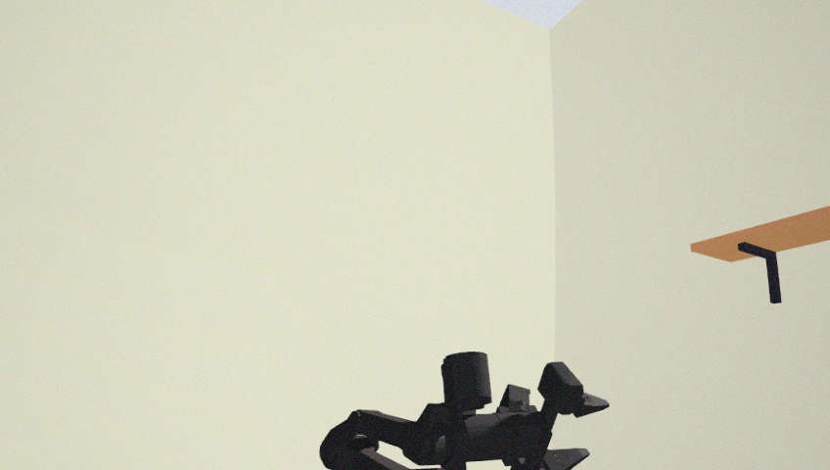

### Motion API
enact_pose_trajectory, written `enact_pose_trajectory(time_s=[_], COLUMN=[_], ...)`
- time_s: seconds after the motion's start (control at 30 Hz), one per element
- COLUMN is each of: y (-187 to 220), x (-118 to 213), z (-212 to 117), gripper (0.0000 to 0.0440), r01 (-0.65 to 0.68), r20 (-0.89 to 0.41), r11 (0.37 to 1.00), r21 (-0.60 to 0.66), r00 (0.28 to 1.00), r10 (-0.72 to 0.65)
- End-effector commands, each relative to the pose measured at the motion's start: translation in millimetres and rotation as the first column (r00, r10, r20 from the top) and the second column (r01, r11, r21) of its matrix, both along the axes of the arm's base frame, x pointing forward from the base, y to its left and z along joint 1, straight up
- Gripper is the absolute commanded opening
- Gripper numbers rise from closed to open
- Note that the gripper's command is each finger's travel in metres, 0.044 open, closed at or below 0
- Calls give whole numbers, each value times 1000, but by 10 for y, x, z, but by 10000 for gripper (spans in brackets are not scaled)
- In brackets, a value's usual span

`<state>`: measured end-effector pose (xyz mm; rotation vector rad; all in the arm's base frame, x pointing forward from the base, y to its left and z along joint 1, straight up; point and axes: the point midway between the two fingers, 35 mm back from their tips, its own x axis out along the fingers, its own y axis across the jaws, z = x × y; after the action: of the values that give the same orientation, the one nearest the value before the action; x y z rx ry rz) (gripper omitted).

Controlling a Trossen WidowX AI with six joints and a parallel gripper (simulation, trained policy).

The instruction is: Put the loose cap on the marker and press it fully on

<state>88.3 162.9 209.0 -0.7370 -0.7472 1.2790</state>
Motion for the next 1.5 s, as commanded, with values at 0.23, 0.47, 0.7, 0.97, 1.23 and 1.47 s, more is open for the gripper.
enact_pose_trajectory(time_s=[0.23,0.47,0.7,0.97,1.23,1.47], y=[-16,-35,-60,-92,-126,-157], x=[104,188,263,343,418,480], z=[2,22,59,94,118,130], gripper=[238,254,268,284,298,309], r01=[46,83,120,157,187,207], r20=[-78,-136,-187,-243,-295,-337], r11=[999,995,989,979,966,952], r21=[-23,-53,-87,-130,-179,-225], r00=[996,987,973,952,926,900], r10=[-47,-90,-134,-185,-234,-276])
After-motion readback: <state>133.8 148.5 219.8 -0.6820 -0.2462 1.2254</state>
